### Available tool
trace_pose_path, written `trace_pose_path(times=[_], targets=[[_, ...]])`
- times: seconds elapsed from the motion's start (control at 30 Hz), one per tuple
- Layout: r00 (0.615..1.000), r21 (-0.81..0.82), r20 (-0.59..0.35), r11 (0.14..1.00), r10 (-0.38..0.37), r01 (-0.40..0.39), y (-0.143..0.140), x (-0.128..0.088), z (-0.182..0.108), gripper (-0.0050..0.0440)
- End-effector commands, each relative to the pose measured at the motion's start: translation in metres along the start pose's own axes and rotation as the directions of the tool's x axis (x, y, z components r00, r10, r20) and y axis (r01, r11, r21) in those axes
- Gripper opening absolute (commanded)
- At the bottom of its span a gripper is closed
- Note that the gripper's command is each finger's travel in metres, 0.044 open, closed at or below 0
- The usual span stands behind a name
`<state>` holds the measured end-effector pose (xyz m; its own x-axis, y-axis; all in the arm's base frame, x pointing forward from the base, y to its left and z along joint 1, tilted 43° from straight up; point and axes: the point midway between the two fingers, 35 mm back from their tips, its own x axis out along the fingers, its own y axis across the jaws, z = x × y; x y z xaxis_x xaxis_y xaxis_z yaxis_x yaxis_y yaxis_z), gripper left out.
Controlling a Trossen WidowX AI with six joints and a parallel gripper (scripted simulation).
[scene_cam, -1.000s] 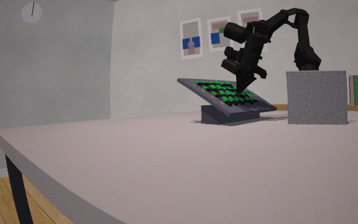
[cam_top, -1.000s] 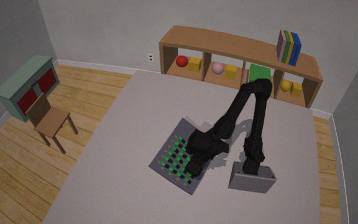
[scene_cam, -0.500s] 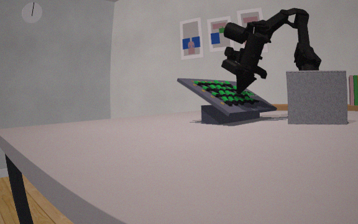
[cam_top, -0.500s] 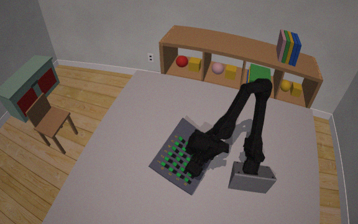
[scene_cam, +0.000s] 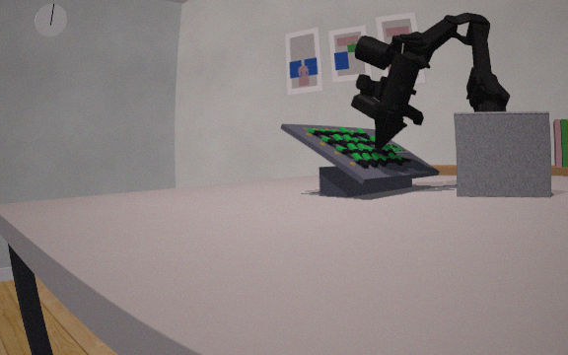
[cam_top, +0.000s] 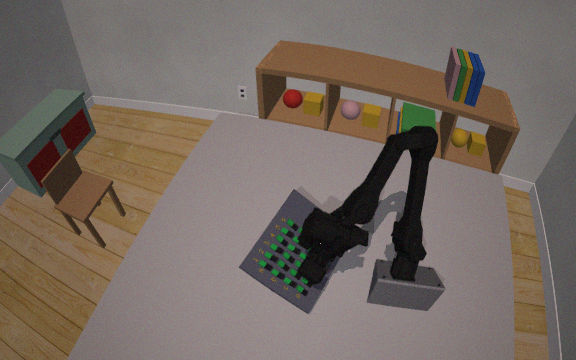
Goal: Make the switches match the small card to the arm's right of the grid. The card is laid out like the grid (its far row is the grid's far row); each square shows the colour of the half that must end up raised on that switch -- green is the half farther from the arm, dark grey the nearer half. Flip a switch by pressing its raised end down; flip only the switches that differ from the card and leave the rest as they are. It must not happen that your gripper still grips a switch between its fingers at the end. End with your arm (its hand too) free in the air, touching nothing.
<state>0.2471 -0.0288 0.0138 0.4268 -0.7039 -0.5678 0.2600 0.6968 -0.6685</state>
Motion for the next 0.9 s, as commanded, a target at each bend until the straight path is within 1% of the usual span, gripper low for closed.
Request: trace_pose_path(times=[0.0,0.87], targets=[[1.0,-0.003,-0.004,1.0,0.002,-0.002,0.0001,0.001,-0.0013,0.0],[1.0,-0.003,-0.004,1.0,0.002,-0.002,0.0001,0.0042,-0.0014,0.0]])
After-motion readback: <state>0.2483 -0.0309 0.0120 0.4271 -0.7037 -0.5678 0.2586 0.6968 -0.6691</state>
